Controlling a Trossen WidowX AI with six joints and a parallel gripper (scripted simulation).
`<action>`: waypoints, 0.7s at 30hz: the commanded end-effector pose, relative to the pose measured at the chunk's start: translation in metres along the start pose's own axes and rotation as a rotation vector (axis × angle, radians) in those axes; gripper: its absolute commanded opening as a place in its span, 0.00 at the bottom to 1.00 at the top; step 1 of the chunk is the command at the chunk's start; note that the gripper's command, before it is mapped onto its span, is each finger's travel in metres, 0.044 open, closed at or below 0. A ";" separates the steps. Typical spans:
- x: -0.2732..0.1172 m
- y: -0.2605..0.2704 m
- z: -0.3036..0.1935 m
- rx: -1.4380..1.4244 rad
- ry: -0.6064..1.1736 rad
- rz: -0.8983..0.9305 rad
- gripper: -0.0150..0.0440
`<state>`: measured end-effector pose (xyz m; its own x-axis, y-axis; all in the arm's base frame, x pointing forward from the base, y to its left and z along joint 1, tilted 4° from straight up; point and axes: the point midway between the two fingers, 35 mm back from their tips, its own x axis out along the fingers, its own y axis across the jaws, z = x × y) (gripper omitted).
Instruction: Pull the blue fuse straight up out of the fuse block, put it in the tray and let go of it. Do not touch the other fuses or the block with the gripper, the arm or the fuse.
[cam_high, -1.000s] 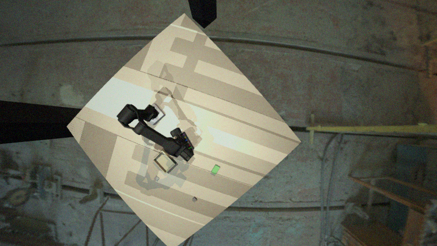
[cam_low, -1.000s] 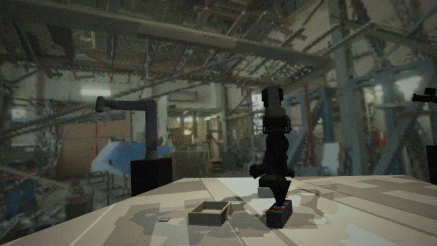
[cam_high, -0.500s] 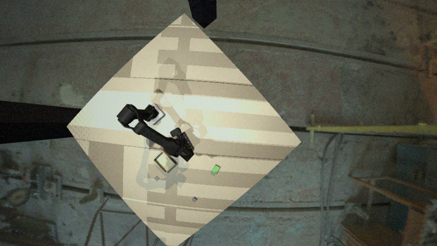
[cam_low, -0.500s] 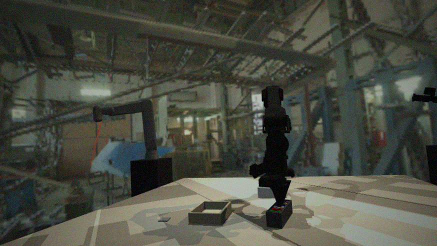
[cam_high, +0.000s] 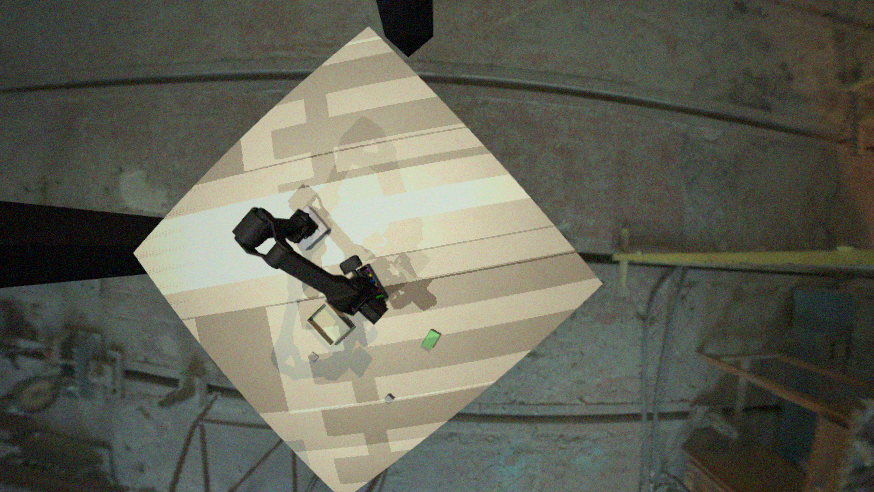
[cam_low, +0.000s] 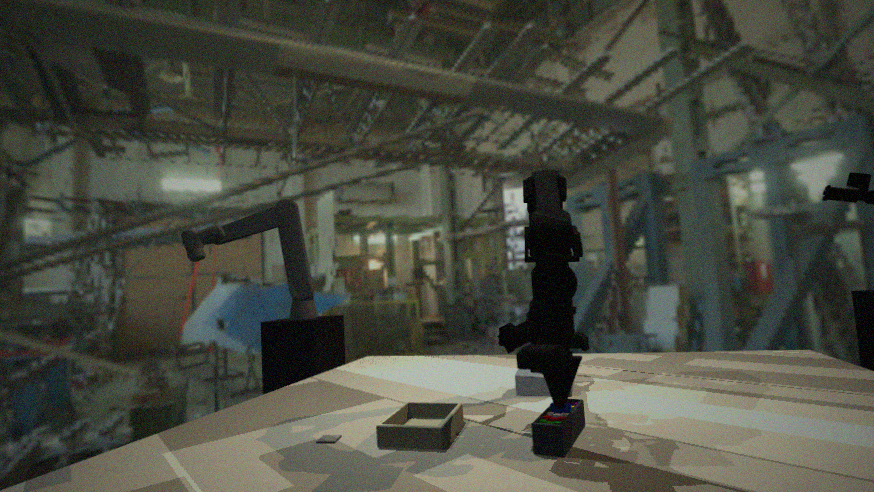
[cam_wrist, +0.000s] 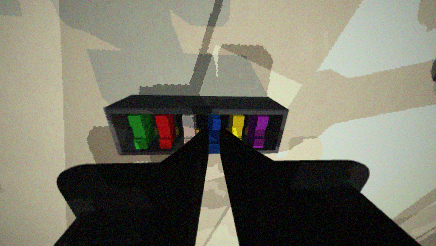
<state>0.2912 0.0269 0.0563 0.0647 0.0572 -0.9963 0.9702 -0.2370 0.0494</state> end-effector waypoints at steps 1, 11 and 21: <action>-0.004 0.001 0.000 -0.001 0.002 0.004 0.25; -0.009 0.001 -0.001 0.000 0.003 0.004 0.25; -0.014 0.001 -0.001 0.000 0.003 0.004 0.25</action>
<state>0.2903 0.0262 0.0663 0.0629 0.0569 -0.9964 0.9699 -0.2389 0.0476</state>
